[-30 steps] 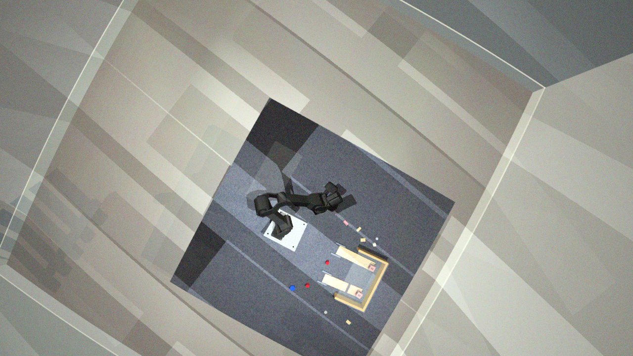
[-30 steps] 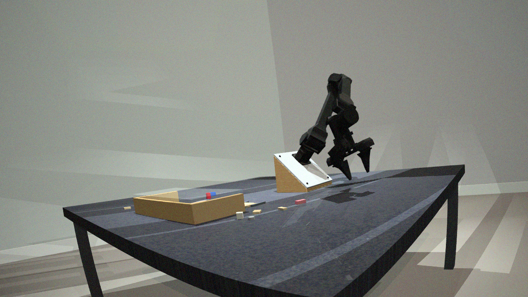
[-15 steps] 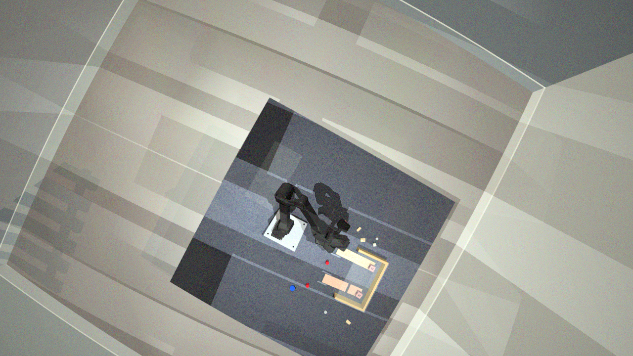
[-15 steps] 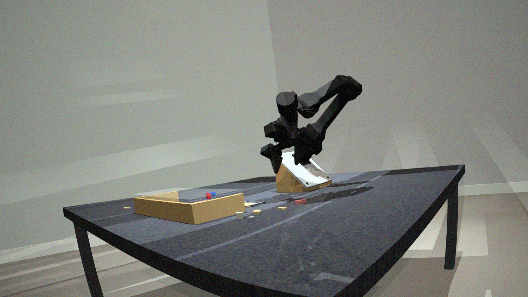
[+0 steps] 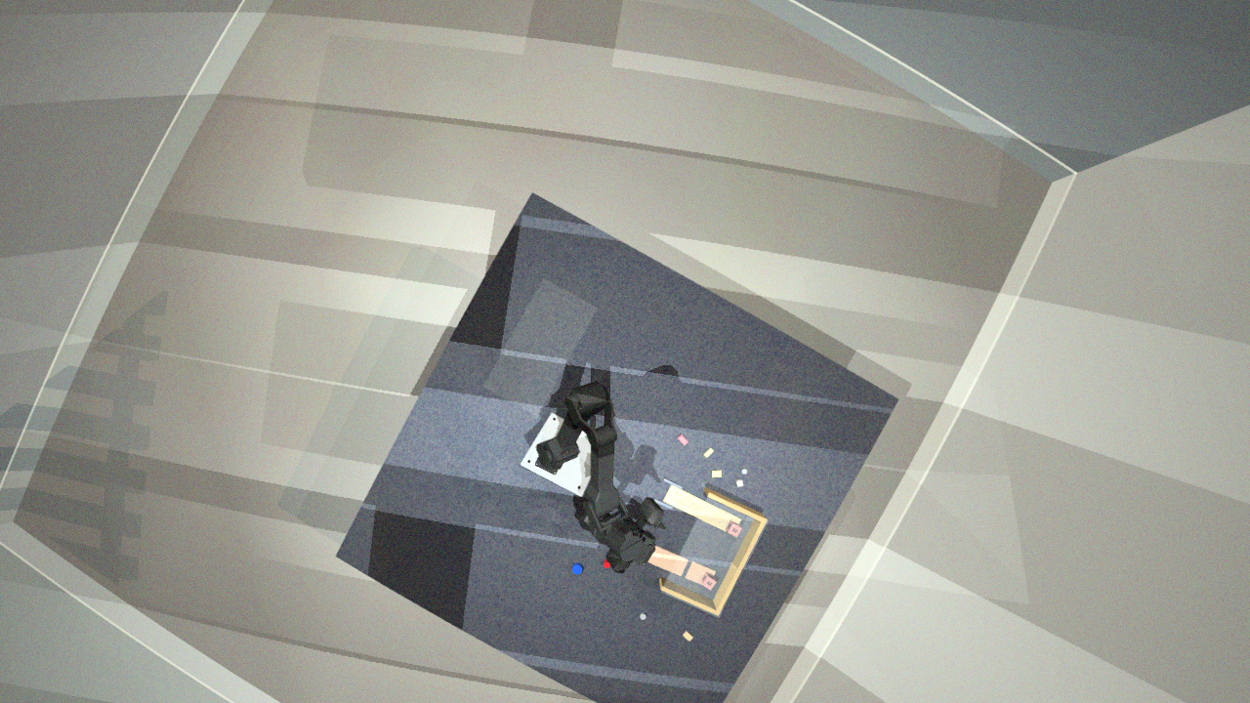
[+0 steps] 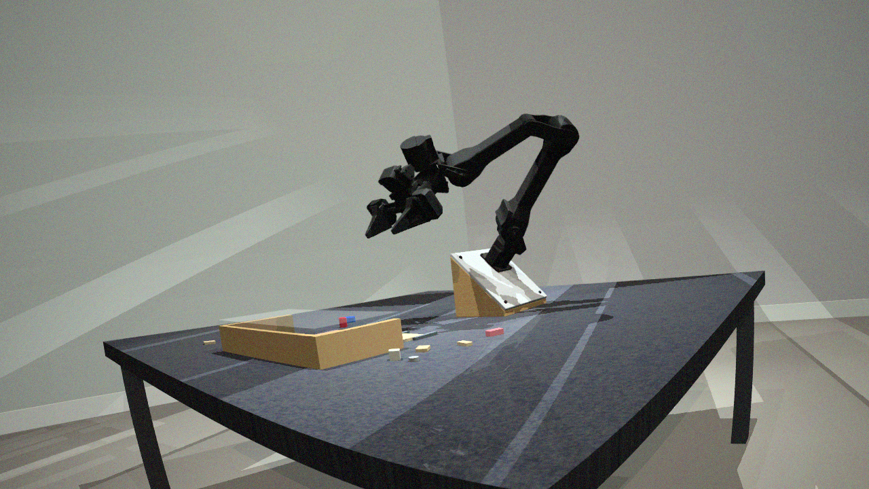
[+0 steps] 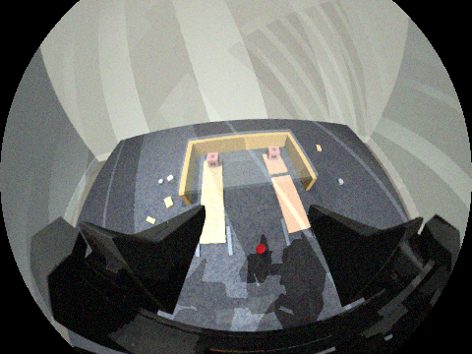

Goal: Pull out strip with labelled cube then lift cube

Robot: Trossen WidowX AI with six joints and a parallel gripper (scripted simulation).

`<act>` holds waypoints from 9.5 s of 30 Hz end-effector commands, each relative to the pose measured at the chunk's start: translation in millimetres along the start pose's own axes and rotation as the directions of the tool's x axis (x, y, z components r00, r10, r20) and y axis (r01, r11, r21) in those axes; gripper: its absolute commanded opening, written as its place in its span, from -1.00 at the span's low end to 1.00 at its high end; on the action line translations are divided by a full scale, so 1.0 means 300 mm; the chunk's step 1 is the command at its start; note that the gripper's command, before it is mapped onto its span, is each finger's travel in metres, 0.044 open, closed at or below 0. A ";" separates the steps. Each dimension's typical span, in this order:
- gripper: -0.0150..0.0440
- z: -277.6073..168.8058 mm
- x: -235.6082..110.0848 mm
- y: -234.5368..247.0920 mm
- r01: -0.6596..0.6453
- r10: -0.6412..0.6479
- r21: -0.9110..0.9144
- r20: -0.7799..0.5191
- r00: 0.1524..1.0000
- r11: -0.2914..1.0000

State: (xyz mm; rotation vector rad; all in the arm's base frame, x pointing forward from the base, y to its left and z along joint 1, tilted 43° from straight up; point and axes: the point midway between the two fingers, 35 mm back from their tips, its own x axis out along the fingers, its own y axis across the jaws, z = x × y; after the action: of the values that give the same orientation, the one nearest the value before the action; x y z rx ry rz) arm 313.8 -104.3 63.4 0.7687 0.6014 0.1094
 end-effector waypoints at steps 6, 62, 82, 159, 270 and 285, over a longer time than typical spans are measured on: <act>0.86 -0.008 -0.005 -0.016 0.003 -0.003 -0.010 0.004 1.000 1.000; -0.49 -0.276 0.468 0.272 -0.108 -0.004 -0.082 -0.812 0.583 0.991; -0.49 -0.367 0.512 0.276 -0.110 0.000 -0.079 -0.813 0.583 0.991; -0.49 -0.420 0.466 0.262 -0.109 0.000 -0.078 -0.813 0.582 0.991; -0.49 -0.717 0.067 0.181 -0.103 -0.001 -0.074 -0.818 0.576 0.992; -0.49 -0.741 0.032 0.175 -0.103 -0.002 -0.074 -0.818 0.575 0.992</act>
State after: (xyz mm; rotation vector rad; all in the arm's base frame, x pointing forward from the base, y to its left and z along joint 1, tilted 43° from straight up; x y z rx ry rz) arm 220.7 71.8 -25.0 0.5815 1.4249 0.5799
